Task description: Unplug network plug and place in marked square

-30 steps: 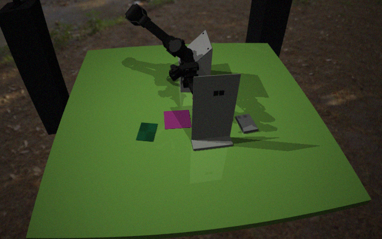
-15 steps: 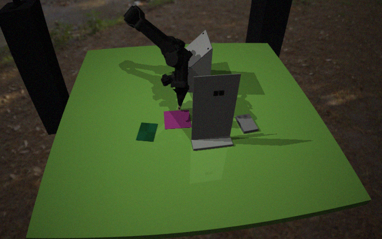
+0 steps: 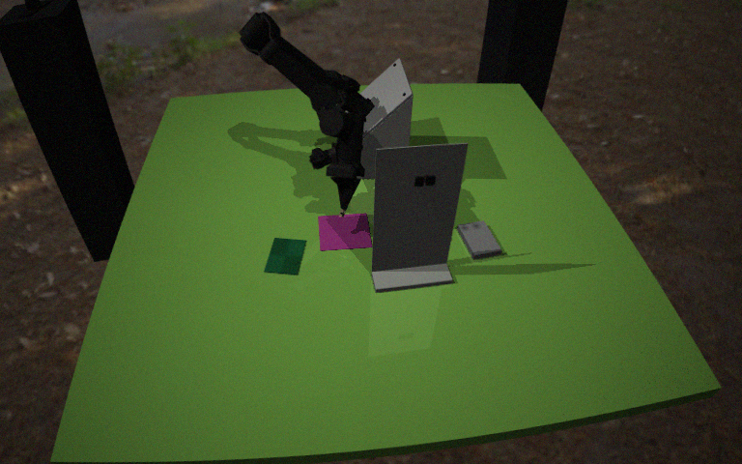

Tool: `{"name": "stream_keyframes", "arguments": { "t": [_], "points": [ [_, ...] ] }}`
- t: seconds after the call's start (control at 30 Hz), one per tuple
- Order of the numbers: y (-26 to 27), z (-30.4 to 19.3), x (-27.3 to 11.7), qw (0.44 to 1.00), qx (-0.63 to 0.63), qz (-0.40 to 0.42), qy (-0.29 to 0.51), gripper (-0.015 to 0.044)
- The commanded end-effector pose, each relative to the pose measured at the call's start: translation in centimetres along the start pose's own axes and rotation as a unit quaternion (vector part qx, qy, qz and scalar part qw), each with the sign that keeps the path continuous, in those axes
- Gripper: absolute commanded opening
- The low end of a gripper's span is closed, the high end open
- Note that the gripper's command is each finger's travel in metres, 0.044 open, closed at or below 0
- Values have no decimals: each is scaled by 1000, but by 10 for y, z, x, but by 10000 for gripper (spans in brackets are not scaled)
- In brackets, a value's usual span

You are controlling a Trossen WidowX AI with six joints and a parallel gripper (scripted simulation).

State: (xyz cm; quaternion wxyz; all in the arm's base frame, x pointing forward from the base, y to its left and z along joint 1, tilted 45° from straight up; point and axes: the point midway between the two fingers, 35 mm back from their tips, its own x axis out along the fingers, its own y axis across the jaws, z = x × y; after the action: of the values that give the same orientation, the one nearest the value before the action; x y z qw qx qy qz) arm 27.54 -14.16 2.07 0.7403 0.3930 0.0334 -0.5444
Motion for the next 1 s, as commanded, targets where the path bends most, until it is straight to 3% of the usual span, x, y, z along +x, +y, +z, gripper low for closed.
{"name": "stream_keyframes", "arguments": {
  "t": [0.0, 0.97],
  "points": [
    [-4, 0, 5, 1000, -1, -3, 0, 0],
    [-20, 0, 28, 1000, -1, -4, 1, 0]
  ]
}}
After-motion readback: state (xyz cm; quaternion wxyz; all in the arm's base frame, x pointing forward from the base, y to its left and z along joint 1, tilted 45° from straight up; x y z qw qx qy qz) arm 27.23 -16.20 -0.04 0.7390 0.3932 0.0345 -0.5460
